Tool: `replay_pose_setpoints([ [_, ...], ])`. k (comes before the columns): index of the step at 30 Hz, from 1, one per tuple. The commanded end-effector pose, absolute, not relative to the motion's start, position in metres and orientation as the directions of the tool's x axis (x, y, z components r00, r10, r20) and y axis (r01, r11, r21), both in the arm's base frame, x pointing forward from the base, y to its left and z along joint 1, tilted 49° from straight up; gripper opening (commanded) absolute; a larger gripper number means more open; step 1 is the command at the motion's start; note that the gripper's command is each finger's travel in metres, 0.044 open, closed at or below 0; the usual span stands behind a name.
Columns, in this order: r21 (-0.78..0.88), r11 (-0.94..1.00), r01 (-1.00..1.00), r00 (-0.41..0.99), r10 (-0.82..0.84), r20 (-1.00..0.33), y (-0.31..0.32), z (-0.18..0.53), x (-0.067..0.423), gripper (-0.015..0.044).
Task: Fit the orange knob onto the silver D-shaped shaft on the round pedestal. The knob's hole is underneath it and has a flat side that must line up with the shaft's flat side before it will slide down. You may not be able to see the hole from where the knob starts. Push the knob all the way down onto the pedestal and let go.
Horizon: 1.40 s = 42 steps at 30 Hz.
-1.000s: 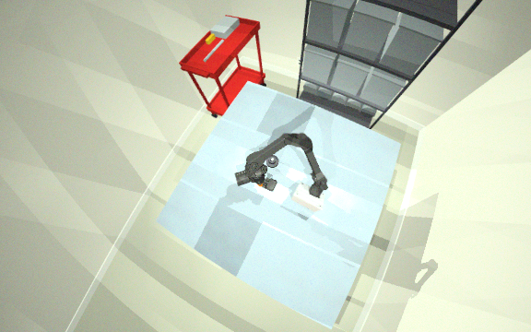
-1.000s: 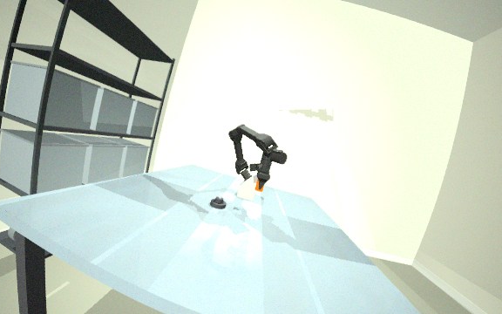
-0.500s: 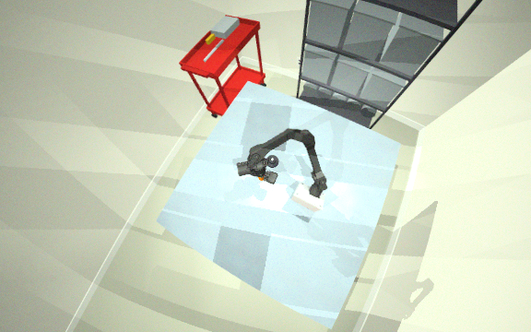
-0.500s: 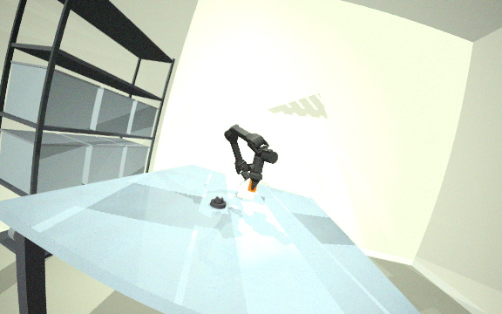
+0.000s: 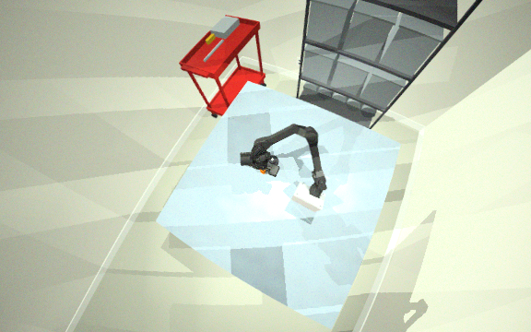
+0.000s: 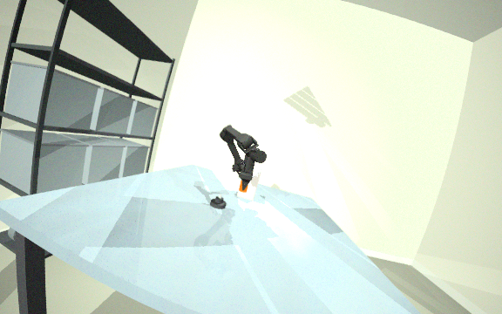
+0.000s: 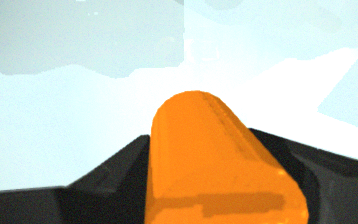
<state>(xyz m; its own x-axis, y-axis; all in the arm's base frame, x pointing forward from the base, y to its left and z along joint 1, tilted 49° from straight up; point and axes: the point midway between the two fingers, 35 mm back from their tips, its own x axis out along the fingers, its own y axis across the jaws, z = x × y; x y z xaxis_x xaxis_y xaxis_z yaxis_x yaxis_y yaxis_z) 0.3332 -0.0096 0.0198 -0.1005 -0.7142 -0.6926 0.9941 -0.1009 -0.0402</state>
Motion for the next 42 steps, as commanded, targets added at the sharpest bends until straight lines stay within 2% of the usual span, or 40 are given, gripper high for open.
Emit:
replay_pose_setpoints([
  [1, -0.039, -0.094, 0.995, -0.094, -0.717, -0.691, -0.018, 0.027, 0.333, 0.0],
  [32, -0.029, -0.114, 0.993, -0.105, -0.744, -0.66, -0.099, 0.079, 0.321, 0.0],
  [42, -0.026, -0.117, 0.993, -0.106, -0.745, -0.659, -0.111, 0.071, 0.319, 0.0],
])
